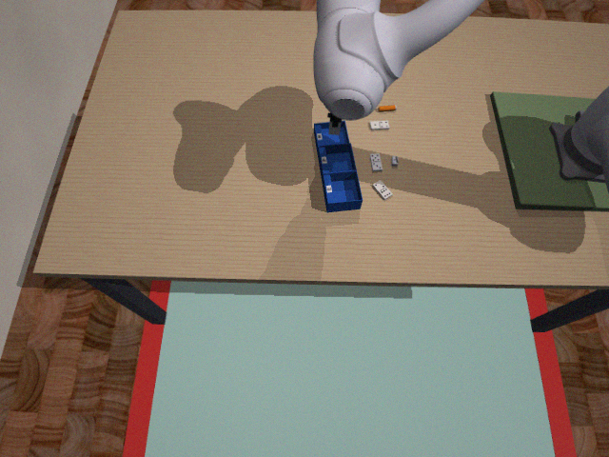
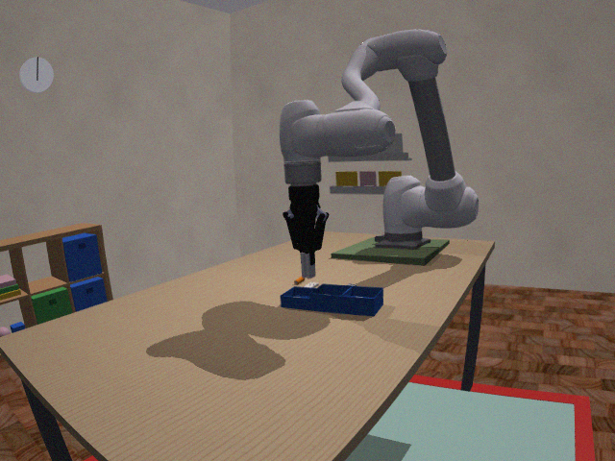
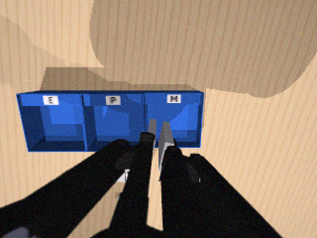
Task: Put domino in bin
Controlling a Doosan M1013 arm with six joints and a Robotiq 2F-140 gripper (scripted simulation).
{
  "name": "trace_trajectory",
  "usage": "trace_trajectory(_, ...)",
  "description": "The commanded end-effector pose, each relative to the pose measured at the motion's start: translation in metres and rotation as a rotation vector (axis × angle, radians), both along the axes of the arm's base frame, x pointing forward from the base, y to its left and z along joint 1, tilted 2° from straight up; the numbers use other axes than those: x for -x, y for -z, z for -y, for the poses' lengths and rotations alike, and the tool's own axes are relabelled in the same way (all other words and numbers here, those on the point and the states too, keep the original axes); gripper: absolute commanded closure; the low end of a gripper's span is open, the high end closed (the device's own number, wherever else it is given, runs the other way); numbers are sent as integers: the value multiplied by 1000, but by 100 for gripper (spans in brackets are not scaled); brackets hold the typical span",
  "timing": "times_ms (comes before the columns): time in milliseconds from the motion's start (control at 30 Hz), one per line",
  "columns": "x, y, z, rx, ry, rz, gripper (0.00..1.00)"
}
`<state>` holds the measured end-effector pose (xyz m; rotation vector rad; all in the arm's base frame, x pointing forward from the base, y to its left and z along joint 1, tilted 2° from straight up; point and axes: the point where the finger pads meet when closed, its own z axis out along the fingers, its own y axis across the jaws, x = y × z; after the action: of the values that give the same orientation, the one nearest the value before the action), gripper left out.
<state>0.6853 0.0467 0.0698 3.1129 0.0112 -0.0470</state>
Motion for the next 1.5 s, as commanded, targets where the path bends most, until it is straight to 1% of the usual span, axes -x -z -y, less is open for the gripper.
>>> trace_trajectory(0,3,0,-12,0,0,0,95)
trace_trajectory(333,15,1,-60,0,0,0,95)
trace_trajectory(400,15,1,-60,0,0,0,95)
trace_trajectory(900,16,41,-59,0,0,0,95)
trace_trajectory(967,16,41,-59,0,0,0,95)
trace_trajectory(1200,17,60,-58,0,0,0,95)
trace_trajectory(1467,17,60,-58,0,0,0,95)
